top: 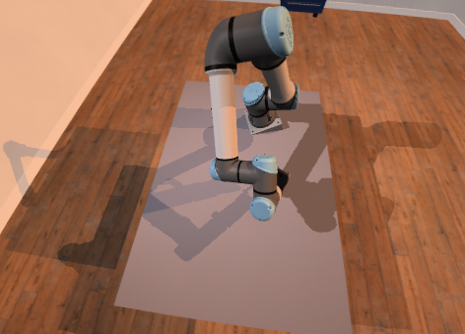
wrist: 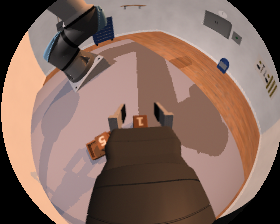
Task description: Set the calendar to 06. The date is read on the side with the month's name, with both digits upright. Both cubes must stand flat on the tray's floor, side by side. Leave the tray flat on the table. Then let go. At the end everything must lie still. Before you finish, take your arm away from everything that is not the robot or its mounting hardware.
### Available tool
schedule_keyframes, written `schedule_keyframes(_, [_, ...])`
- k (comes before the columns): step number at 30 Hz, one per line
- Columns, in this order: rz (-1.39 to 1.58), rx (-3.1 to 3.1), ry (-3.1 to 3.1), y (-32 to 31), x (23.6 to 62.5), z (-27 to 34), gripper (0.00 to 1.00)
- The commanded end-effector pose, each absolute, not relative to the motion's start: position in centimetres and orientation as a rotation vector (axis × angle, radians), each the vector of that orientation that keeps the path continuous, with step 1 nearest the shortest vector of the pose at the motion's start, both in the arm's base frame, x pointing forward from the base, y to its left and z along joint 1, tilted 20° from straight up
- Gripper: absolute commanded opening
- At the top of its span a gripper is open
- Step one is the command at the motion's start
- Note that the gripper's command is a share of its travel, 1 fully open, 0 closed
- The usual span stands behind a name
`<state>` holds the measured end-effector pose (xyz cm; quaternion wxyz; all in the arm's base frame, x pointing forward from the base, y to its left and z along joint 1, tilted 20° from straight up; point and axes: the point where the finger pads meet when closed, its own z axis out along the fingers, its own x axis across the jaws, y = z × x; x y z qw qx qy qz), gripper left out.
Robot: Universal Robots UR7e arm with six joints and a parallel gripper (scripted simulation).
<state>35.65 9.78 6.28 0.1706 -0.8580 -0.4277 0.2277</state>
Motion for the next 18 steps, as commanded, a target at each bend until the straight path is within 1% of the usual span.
schedule_keyframes(1, [0.645, -2.439, -1.217, 9.81, 35.65, 6.33, 1.0])
schedule_keyframes(18, [0.516, -2.645, -1.375, 9.98, 35.44, 6.44, 1.0])
